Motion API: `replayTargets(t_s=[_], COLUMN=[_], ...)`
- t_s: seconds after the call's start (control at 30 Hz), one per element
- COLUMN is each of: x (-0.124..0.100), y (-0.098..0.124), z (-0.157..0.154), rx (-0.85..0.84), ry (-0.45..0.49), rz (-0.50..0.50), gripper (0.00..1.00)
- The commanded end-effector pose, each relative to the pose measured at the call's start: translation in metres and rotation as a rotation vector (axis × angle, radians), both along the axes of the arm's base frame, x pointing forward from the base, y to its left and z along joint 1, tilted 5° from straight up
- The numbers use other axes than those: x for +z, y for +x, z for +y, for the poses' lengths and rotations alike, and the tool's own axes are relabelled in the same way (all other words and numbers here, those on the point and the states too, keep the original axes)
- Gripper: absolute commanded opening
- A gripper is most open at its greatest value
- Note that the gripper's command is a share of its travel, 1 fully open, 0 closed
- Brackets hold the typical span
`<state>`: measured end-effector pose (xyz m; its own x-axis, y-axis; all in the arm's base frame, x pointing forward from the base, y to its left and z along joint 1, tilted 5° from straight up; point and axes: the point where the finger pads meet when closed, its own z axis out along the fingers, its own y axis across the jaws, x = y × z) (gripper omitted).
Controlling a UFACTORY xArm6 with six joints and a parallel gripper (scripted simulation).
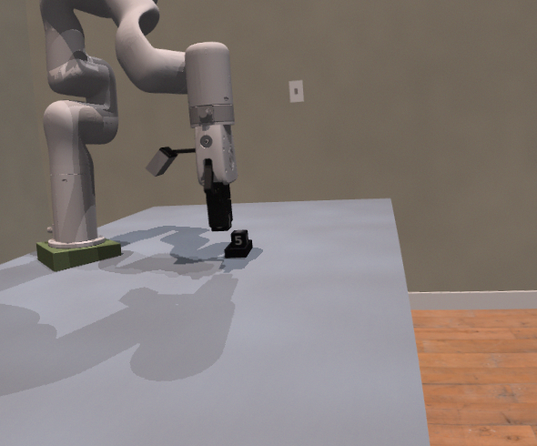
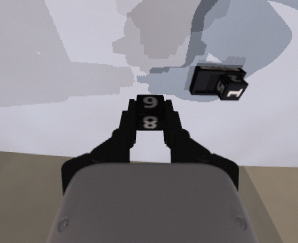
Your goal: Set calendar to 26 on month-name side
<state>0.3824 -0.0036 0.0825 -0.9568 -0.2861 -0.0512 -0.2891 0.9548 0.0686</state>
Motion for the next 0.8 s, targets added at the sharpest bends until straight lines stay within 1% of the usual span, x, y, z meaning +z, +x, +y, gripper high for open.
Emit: replayTargets(t_s=[0.0,0.2,0.33,0.77], x=[-0.024,-0.051,-0.062,-0.067], y=[0.003,0.004,0.005,0.005], z=[0.002,0.005,0.006,0.006], rx=[0.0,0.0,0.0,0.0], ry=[0.0,0.0,0.0,0.0], rz=[-0.004,-0.004,-0.004,-0.004], gripper=[0.27,0.27,0.27,0.27])
